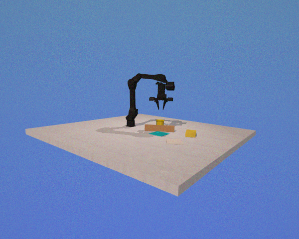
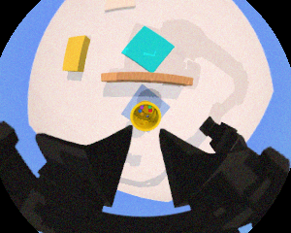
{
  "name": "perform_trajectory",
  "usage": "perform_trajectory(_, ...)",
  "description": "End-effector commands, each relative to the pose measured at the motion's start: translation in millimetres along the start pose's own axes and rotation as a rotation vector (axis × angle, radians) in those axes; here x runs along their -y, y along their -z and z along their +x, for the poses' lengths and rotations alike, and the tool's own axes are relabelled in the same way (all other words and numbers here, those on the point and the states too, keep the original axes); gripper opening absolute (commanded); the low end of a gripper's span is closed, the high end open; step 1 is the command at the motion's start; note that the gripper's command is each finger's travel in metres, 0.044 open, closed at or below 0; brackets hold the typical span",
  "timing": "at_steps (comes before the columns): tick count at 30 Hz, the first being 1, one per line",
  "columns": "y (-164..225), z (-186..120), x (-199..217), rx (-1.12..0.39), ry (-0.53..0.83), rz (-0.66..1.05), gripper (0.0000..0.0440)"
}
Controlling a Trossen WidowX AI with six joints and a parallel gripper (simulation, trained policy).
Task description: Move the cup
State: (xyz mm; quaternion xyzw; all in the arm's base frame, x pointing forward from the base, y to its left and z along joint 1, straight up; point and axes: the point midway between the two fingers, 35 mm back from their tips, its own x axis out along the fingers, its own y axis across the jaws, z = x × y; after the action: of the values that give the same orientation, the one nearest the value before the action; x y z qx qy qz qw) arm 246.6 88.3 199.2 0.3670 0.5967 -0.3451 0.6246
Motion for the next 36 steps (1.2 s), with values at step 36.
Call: perform_trajectory(36, 5.3, 97.9, 26.7, 0.041, 0.23, 0.051, 0.0185)
